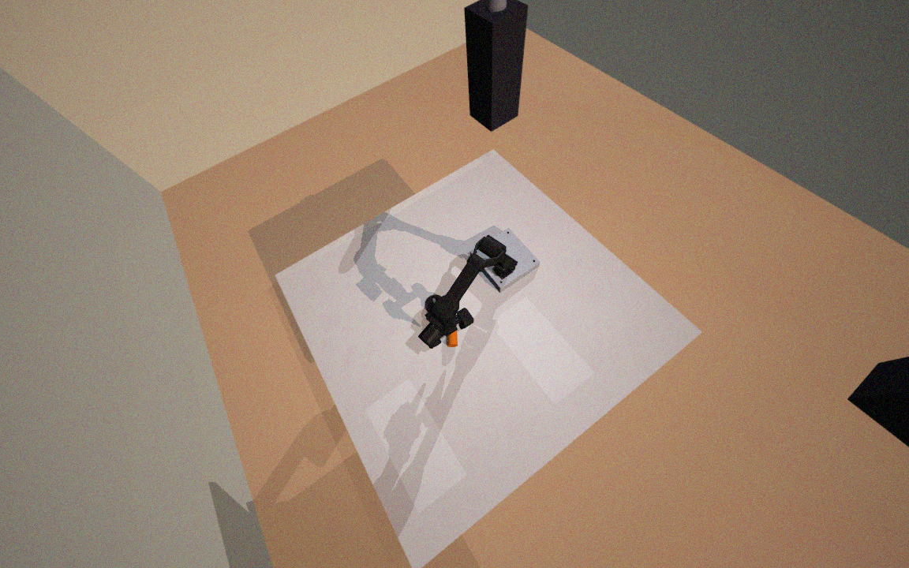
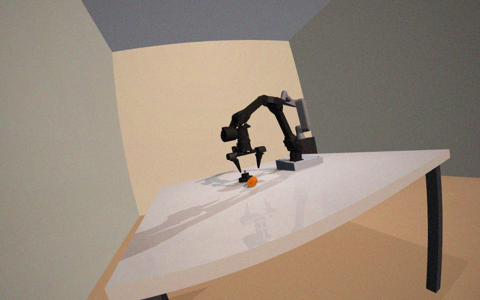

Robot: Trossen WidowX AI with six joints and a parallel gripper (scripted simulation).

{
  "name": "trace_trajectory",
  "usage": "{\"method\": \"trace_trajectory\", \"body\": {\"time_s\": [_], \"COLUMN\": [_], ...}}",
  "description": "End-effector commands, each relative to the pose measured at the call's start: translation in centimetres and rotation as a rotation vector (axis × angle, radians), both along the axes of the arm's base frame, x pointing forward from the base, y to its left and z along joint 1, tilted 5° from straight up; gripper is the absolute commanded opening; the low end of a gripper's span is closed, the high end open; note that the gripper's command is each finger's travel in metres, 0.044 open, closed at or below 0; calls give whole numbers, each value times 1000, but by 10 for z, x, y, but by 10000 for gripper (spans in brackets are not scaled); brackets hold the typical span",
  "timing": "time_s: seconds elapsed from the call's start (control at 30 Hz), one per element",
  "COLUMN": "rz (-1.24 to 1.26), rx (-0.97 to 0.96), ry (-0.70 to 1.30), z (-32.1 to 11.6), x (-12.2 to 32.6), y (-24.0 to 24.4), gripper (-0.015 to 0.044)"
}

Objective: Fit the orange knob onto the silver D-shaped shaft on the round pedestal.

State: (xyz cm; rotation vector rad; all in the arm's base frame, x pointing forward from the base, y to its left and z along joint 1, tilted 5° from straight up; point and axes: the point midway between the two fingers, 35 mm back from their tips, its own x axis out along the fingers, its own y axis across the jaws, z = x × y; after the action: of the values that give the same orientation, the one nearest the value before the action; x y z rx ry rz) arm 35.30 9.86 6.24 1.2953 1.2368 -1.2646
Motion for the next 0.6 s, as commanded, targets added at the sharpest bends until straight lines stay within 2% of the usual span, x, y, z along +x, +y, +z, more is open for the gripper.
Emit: {"method": "trace_trajectory", "body": {"time_s": [0.0,0.17,0.57], "rz": [648,1138,1789], "rx": [-5,9,49], "ry": [2,6,22], "z": [-1,0,2], "x": [2,3,4], "y": [3,5,8], "gripper": [440,440,440]}}
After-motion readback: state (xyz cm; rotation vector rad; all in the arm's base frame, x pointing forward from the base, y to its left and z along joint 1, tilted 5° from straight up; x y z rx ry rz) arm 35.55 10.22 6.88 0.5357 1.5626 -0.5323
